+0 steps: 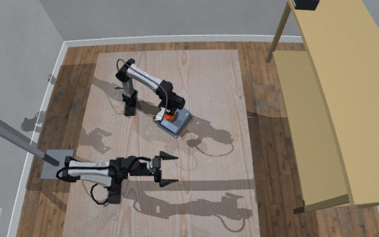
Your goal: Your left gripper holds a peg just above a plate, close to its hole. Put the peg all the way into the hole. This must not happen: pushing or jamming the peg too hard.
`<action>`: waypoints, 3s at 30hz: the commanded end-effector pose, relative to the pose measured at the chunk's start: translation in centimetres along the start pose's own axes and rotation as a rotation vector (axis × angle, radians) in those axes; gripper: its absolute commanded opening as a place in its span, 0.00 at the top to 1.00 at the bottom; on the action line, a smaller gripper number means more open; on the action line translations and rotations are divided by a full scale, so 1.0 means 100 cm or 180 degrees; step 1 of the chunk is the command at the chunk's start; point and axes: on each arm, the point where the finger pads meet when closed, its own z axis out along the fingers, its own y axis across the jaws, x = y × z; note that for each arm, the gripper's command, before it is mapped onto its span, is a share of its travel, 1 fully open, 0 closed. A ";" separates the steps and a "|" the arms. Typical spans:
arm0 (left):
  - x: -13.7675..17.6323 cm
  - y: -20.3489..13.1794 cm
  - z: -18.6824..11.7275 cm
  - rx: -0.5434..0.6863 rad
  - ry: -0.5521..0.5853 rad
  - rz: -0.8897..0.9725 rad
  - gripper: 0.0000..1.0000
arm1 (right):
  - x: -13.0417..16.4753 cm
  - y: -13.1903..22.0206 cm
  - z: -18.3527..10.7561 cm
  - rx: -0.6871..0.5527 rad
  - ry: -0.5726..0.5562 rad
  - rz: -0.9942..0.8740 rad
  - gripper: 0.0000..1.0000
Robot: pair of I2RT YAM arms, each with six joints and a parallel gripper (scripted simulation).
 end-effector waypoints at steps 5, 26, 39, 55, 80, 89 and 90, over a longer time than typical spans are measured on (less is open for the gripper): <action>-0.001 0.003 -0.006 -0.0078 -0.0015 -0.0008 1.00 | -0.010 -0.001 -0.003 0.0015 -0.0084 -0.0013 0.00; -0.002 0.004 -0.027 -0.0197 -0.0031 -0.0007 0.61 | -0.005 0.003 -0.004 -0.0056 -0.0016 -0.0078 0.00; -0.004 -0.001 -0.047 -0.0056 -0.0029 -0.0034 0.61 | 0.022 0.035 -0.006 -0.0676 0.0345 -0.0557 0.00; -0.011 0.006 -0.067 -0.0107 -0.0196 0.0207 0.61 | 0.094 0.122 -0.039 -0.2856 0.0896 -0.1439 0.00; 0.003 0.018 -0.042 -0.0054 -0.0410 0.0408 0.61 | 0.100 0.162 -0.071 -0.4250 0.0563 -0.1288 0.00; 0.005 0.036 -0.032 -0.0348 -0.0359 0.0468 0.61 | 0.100 0.162 -0.071 -0.4250 0.0563 -0.1288 0.00; 0.006 0.035 -0.027 -0.0333 -0.0360 0.0468 0.61 | 0.100 0.162 -0.071 -0.4250 0.0563 -0.1288 0.00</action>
